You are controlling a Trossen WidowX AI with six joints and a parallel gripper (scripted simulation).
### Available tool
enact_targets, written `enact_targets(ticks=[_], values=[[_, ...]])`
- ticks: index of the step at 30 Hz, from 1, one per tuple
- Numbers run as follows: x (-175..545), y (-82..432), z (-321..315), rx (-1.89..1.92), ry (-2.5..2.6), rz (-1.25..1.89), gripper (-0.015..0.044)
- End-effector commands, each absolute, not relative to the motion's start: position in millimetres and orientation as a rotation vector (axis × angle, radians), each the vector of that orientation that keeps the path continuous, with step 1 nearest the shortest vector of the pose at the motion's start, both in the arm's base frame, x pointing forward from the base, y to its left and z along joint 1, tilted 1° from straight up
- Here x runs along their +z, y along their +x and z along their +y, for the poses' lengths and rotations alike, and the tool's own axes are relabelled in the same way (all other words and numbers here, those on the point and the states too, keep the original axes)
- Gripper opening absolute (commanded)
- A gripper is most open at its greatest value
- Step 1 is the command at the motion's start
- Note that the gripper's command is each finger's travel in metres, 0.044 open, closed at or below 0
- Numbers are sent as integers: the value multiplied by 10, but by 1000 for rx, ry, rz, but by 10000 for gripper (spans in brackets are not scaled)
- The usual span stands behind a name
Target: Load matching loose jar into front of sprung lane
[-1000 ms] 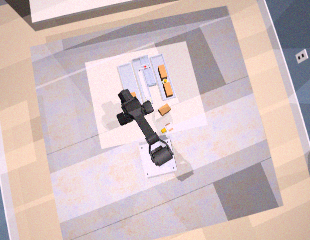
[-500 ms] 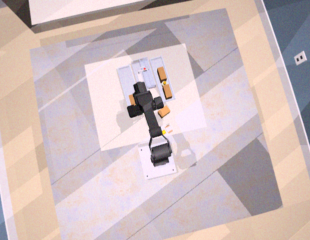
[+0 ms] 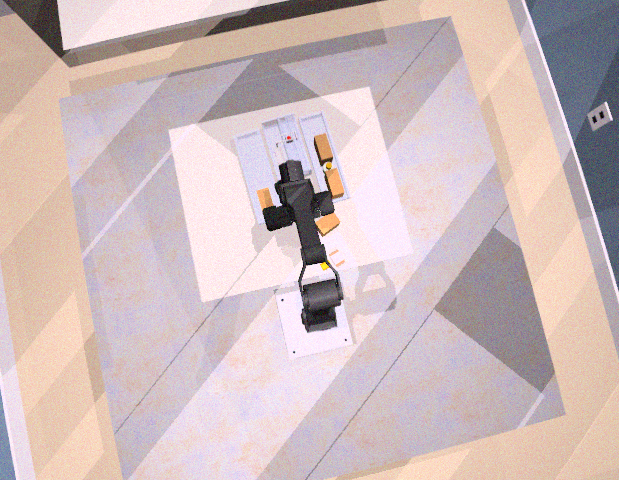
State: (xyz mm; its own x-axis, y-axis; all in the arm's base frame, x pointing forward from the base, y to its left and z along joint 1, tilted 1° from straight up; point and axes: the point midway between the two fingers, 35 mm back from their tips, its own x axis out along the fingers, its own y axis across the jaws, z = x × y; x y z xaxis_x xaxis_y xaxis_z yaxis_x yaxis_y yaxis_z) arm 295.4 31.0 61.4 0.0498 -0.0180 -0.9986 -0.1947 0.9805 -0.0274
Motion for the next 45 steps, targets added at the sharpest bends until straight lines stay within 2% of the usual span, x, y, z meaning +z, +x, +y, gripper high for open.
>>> enact_targets(ticks=[1, 45], values=[[547, 2949, 311, 141, -172, 1521, 0], [556, 3142, 348, 141, -172, 1519, 0]])
